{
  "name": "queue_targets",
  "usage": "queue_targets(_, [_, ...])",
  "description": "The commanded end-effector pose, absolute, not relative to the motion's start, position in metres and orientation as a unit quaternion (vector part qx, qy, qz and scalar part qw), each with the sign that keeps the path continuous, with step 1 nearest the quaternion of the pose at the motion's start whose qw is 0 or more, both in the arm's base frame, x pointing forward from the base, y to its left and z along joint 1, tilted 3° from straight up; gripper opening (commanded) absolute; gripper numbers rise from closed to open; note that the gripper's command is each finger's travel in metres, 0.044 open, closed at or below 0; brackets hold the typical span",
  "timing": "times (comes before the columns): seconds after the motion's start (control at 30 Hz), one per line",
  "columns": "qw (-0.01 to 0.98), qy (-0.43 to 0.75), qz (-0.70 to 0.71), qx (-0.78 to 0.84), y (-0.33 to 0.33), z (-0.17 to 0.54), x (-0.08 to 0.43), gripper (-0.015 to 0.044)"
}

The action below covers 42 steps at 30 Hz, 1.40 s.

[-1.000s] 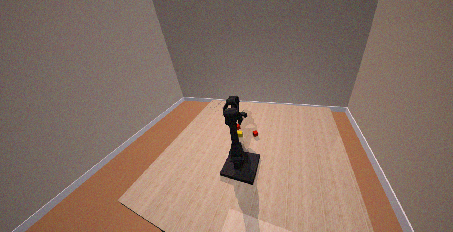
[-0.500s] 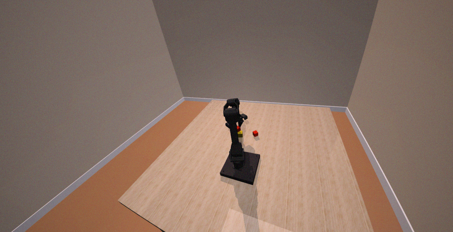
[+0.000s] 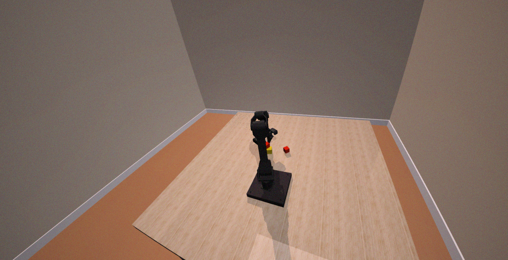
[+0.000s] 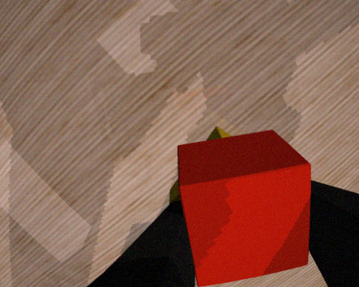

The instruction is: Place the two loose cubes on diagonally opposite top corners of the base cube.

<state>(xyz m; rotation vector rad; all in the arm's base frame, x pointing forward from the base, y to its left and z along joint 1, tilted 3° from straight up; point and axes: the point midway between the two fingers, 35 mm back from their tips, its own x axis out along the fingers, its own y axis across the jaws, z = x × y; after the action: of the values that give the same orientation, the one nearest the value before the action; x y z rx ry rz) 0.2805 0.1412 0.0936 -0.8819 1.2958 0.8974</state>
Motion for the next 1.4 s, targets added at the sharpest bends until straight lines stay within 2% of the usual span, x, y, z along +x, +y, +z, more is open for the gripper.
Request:
queue_targets(0.0, [0.621,0.564,0.387,-0.383,0.141,0.093,0.281,0.0105])
queue_targets(0.27, [0.621,0.564,0.387,-0.383,0.141,0.093,0.281,0.0105])
queue_targets(0.4, [0.621,0.564,0.387,-0.383,0.141,0.093,0.281,0.0205])
queue_targets(1.37, [0.619,0.563,0.39,-0.383,0.14,0.124,0.279,0.0205])
